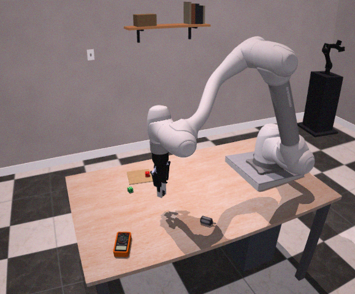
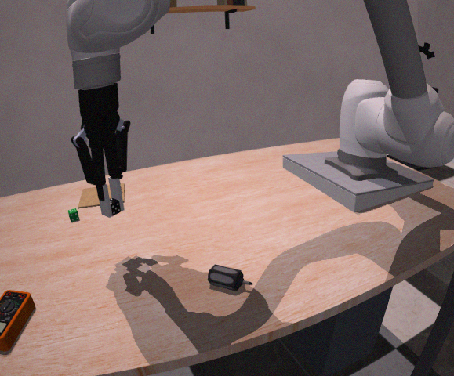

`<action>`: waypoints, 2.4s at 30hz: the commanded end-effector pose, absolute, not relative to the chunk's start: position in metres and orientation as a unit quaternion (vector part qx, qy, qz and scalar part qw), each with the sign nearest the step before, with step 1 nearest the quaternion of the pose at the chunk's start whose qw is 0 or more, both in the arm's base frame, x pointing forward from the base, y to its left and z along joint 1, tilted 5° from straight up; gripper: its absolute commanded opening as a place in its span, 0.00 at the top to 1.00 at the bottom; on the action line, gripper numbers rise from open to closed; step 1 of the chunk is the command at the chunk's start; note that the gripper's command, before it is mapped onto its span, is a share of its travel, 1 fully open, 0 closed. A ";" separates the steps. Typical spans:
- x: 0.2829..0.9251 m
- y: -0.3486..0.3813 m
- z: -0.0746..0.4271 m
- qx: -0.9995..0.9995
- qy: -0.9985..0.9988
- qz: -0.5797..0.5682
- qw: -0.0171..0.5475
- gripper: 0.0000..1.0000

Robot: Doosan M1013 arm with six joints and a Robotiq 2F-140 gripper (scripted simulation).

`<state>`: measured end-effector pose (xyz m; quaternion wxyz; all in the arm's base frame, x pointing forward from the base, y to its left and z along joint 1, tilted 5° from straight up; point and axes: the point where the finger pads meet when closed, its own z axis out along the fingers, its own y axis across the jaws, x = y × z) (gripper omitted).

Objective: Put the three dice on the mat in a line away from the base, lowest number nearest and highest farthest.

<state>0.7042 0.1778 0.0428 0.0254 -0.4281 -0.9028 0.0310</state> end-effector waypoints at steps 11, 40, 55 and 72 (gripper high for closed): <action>0.744 0.043 0.049 -0.305 -0.952 0.026 0.028 0.79; 0.753 -0.170 0.056 -0.113 -0.993 0.021 0.033 0.79; 0.751 -0.171 0.026 -0.113 -0.993 0.021 0.034 0.79; 0.748 -0.173 -0.035 -0.113 -0.993 0.021 0.034 0.79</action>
